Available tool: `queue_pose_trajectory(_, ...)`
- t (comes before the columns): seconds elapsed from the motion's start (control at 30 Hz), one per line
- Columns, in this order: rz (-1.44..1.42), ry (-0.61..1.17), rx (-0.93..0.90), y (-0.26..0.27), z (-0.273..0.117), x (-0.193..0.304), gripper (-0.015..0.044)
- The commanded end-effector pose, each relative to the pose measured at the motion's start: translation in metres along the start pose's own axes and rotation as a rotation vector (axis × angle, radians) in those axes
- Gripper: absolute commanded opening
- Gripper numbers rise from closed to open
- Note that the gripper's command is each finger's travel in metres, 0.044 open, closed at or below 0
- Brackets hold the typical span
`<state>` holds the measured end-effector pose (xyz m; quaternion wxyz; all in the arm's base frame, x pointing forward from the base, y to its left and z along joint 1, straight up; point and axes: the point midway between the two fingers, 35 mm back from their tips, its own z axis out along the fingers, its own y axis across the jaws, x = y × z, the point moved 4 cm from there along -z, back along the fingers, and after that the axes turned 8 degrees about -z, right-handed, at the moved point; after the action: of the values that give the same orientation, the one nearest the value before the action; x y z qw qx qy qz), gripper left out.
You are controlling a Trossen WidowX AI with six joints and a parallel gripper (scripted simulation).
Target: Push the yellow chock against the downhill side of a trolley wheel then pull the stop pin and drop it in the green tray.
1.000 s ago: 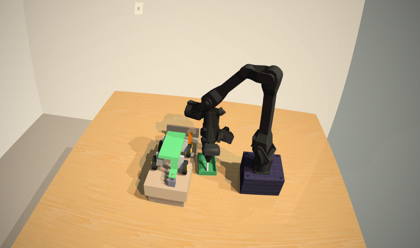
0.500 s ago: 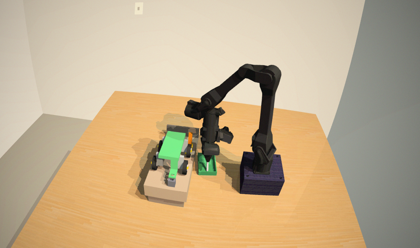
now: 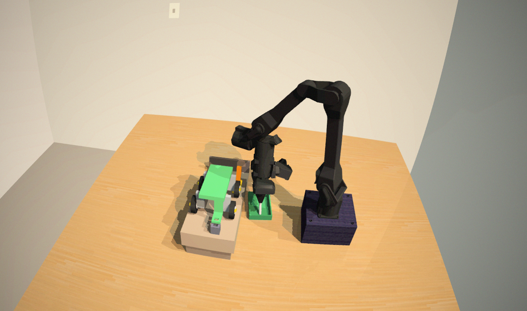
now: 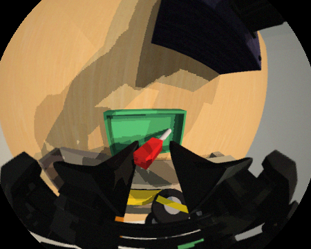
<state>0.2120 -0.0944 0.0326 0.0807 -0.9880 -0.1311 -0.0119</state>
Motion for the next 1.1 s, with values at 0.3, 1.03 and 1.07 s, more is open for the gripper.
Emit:
queue_pose_trajectory(0.3, -0.003, -0.004, -0.002, 0.006, 0.004, -0.001, 0.0190)
queue_pose_trajectory(1.03, -0.003, -0.004, -0.002, 0.015, 0.009, -0.002, 0.0190)
queue_pose_trajectory(1.07, -0.003, -0.004, -0.002, 0.015, 0.010, -0.002, 0.0190)
